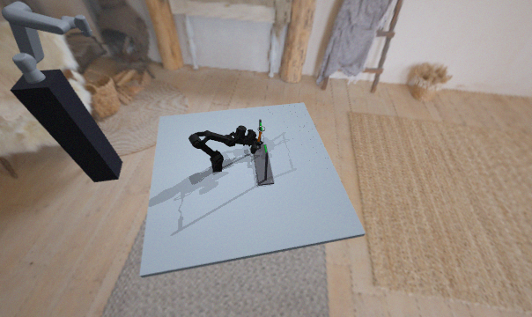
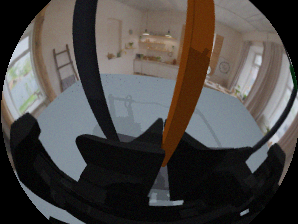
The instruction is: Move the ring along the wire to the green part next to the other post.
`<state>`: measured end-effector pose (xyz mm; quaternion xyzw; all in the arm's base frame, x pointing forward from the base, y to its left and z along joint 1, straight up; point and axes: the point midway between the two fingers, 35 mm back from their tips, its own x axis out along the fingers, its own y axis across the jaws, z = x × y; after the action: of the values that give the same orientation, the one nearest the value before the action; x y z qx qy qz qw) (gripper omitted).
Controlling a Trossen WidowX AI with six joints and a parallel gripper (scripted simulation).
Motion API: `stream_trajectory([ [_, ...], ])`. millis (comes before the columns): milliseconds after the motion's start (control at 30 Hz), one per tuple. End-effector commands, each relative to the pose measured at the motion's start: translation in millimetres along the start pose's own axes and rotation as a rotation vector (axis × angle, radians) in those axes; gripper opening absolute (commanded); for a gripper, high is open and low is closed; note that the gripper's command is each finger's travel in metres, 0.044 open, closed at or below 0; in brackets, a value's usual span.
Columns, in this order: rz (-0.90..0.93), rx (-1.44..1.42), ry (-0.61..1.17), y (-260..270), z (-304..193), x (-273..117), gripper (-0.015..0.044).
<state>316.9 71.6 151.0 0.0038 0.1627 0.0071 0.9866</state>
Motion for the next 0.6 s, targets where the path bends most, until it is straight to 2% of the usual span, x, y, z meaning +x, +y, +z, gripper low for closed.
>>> stream_trajectory([
  [0,-0.005,0.008,-0.006,0.5,0.2,1.2,-0.015],
  [567,-0.004,0.008,-0.006,0.6,-12.6,5.7,-0.015],
])
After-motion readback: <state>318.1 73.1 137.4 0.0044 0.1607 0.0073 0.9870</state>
